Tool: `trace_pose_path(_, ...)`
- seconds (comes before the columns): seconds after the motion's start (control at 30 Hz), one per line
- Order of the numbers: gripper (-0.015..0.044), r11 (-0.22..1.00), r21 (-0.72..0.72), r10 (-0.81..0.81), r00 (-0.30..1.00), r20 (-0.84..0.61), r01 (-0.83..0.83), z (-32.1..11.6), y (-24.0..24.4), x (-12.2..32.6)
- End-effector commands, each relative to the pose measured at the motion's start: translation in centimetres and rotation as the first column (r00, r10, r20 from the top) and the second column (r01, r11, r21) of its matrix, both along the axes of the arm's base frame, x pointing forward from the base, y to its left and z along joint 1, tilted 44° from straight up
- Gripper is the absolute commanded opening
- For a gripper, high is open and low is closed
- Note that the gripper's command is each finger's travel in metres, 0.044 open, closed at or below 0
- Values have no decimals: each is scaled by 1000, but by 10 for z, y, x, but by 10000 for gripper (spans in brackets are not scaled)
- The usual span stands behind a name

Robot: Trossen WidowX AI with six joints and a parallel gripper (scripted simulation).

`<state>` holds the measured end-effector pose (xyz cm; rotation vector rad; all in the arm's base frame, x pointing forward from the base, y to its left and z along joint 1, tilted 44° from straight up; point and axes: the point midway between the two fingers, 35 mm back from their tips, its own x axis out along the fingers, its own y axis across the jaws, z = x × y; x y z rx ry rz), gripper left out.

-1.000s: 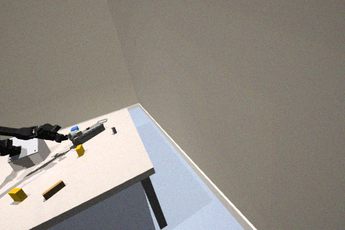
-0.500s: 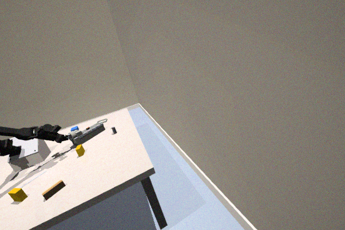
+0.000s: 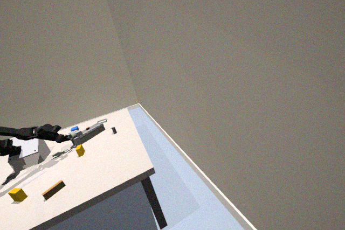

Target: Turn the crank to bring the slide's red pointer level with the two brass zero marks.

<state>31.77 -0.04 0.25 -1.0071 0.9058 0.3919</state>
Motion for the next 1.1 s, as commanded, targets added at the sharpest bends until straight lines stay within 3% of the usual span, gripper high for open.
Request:
trace_pose_path(0.0,394,1000,0,-1,1000,0,1,0,0,0)
trace_pose_path(0.07,440,1000,0,-1,1000,0,1,0,0,0)
trace_pose_path(0.87,440,1000,3,4,1000,-13,-4,74,76,-9)
trace_pose_path(1.07,440,999,-8,-40,999,6,40,70,86,2)
